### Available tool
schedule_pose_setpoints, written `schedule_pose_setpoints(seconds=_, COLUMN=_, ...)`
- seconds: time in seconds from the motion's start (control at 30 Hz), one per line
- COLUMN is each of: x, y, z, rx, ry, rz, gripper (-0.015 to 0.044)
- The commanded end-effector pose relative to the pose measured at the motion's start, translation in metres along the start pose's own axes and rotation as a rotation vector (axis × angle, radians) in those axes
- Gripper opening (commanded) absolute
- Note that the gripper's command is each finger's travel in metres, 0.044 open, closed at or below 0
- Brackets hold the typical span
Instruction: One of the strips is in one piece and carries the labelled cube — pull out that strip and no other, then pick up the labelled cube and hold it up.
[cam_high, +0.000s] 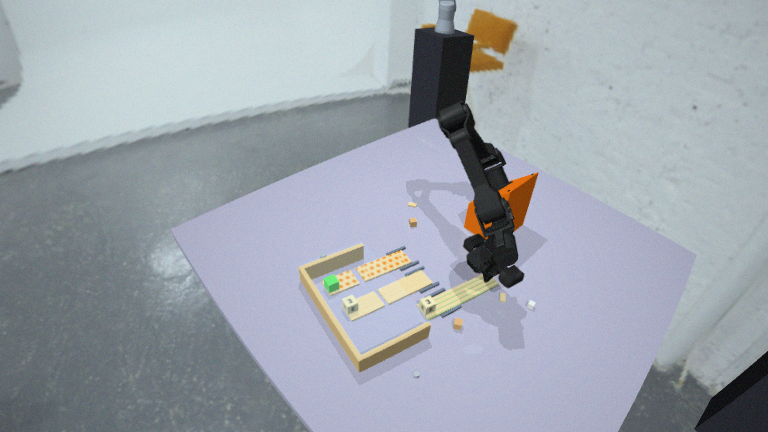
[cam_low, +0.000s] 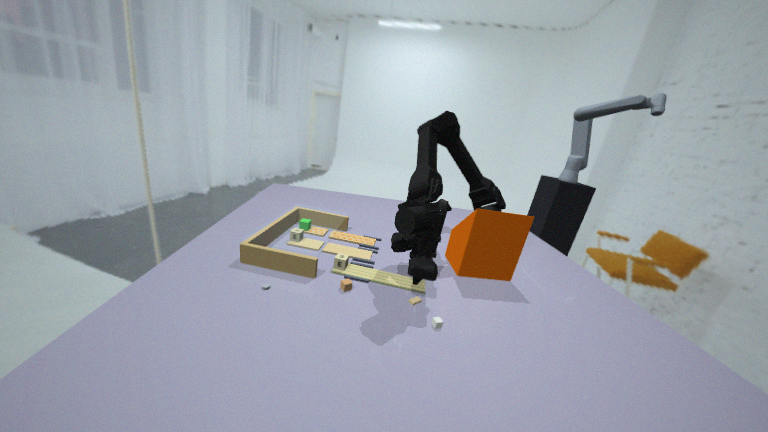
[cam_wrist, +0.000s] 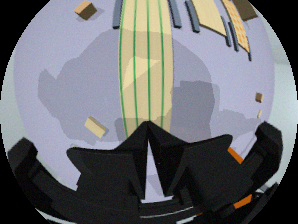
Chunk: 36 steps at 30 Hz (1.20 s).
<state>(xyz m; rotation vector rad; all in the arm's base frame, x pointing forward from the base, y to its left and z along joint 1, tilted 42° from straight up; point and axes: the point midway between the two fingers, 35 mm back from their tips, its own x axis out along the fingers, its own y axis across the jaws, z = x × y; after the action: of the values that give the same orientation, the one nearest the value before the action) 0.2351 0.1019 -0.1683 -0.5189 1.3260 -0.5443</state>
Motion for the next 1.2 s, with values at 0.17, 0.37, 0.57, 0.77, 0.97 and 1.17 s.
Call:
schedule_pose_setpoints(seconds=0.17, x=0.004, y=-0.003, z=-0.007, rx=-0.004, ry=0.023, rz=-0.006, gripper=0.0000)
schedule_pose_setpoints(seconds=0.37, x=-0.002, y=0.000, z=0.000, rx=0.000, ry=0.001, rz=0.000, gripper=0.0000)
schedule_pose_setpoints(seconds=0.57, x=-0.043, y=0.001, z=0.002, rx=-0.004, ry=0.024, rz=-0.004, gripper=0.0000)
schedule_pose_setpoints(seconds=0.77, x=-0.041, y=0.001, z=0.012, rx=0.016, ry=0.023, rz=-0.004, gripper=0.0053)
schedule_pose_setpoints(seconds=0.97, x=-0.042, y=-0.001, z=0.033, rx=0.036, ry=0.022, rz=-0.005, gripper=0.0210)
schedule_pose_setpoints(seconds=1.17, x=-0.044, y=-0.002, z=0.054, rx=0.037, ry=0.021, rz=-0.005, gripper=0.0368)
